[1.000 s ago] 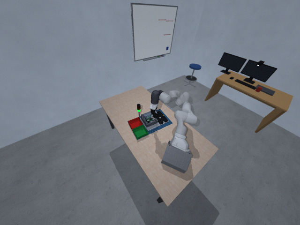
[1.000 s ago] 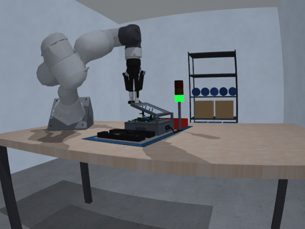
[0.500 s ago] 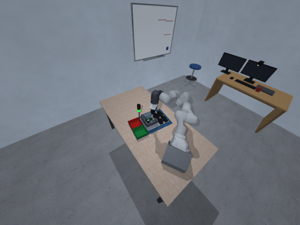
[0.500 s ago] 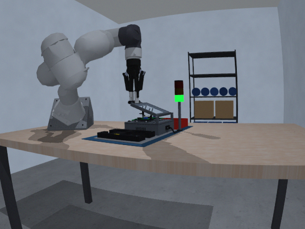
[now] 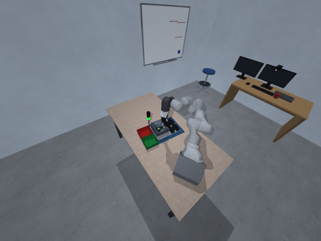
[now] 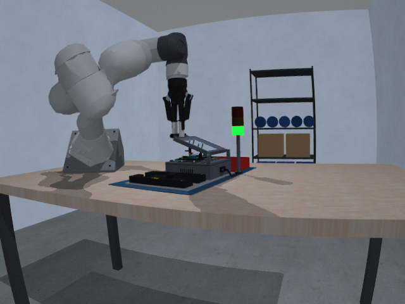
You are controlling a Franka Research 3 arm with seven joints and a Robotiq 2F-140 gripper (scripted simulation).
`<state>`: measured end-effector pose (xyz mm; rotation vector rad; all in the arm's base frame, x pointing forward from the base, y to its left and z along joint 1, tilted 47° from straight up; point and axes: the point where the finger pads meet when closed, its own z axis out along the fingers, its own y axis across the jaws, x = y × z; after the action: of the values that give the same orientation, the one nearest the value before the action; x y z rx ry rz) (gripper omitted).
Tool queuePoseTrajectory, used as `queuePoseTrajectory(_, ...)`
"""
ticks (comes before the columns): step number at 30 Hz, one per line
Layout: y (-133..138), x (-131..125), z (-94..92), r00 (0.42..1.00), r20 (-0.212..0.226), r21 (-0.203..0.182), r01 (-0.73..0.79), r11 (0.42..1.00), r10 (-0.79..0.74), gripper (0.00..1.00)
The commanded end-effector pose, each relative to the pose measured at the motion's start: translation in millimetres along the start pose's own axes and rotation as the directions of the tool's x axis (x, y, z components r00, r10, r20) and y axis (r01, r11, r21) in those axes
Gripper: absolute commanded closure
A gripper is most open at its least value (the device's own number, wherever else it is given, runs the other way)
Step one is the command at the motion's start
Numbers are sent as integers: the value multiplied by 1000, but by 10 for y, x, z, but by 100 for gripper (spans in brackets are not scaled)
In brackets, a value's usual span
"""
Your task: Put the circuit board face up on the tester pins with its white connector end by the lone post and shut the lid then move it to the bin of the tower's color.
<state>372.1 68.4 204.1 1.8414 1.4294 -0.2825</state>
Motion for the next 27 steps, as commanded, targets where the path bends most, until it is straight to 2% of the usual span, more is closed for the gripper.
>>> queuePoseTrajectory(1, -2, 12, 2, 1000, -2, -2, -1, 1000, 1, 84)
queuePoseTrajectory(10, -2, 12, 2, 1000, -2, -2, -1, 1000, 1, 84)
queuePoseTrajectory(11, -2, 12, 2, 1000, -2, -2, -1, 1000, 1, 100)
queuePoseTrajectory(27, -2, 12, 2, 1000, -2, -2, -1, 1000, 1, 100)
